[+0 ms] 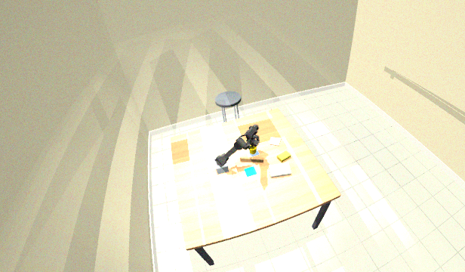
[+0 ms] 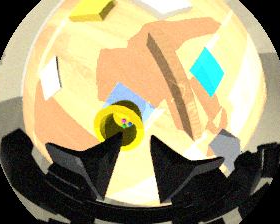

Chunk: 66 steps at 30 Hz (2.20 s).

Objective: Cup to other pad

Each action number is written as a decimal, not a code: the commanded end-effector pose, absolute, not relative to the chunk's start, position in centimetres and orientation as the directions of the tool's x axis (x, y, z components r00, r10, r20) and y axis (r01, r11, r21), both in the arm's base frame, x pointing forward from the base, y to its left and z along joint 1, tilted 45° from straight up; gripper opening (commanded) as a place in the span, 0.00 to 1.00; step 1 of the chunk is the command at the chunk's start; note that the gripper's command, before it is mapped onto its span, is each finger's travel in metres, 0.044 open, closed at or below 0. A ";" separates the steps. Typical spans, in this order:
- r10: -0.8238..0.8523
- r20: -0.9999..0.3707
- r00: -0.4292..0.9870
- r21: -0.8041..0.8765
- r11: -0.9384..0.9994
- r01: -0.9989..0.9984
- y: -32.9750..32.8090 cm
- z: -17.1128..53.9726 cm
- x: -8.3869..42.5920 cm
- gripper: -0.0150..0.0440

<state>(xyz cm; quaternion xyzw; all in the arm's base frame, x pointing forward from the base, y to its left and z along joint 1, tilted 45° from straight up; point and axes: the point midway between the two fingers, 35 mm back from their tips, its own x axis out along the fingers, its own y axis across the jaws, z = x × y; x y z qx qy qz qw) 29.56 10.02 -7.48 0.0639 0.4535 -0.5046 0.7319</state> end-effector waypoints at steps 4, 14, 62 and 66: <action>-0.689 -0.721 0.074 -0.378 0.481 0.791 8.9 -8.5 29.4 0.54; -0.689 -0.721 0.074 -0.378 0.481 0.791 7.8 -9.7 29.5 0.54; -0.686 -0.724 0.074 -0.373 0.480 0.794 7.8 -9.7 29.6 0.25; -0.686 -0.724 0.074 -0.374 0.481 0.793 9.1 -8.4 29.5 0.25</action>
